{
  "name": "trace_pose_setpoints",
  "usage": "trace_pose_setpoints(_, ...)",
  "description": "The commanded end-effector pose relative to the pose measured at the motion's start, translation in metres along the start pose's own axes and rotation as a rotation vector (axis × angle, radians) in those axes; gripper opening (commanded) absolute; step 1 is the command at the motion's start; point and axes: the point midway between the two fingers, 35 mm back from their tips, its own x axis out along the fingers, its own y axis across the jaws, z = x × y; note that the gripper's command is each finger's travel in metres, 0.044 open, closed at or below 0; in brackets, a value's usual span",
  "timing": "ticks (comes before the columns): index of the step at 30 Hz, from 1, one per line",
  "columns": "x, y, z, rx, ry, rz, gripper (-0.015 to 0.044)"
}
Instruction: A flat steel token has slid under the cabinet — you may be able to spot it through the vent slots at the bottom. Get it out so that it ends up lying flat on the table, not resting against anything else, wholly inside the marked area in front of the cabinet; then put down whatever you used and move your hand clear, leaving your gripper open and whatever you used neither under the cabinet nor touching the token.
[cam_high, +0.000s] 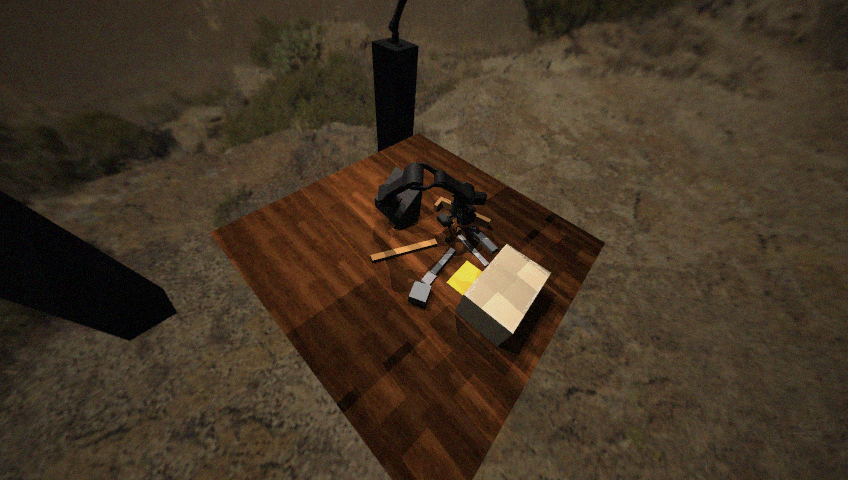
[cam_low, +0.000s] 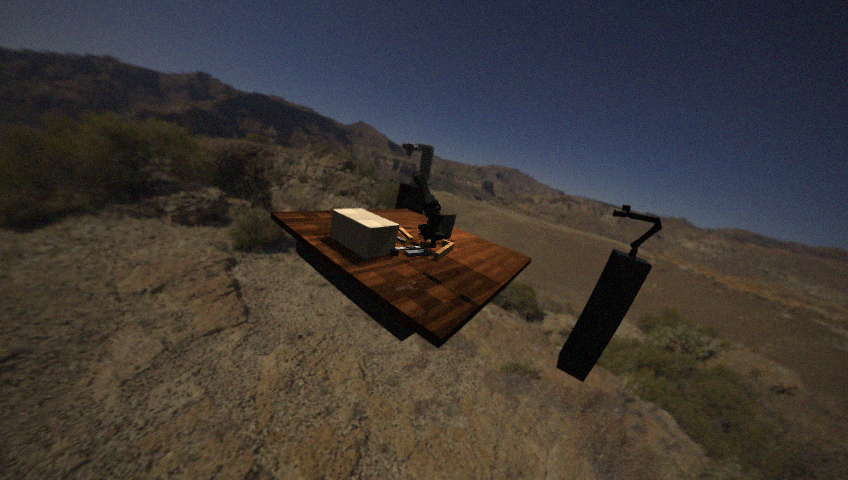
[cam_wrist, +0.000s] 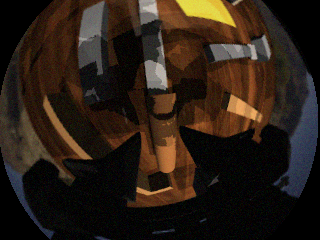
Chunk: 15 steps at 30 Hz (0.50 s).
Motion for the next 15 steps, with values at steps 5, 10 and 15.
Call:
trace_pose_setpoints(5, 0.005, 0.000, 0.000, 0.000, 0.002, -0.009, 0.0270)
trace_pose_setpoints(10, 0.006, 0.000, -0.005, -0.002, 0.003, -0.008, 0.0270)
trace_pose_setpoints(15, 0.007, -0.001, -0.013, -0.006, 0.003, -0.008, 0.0270)
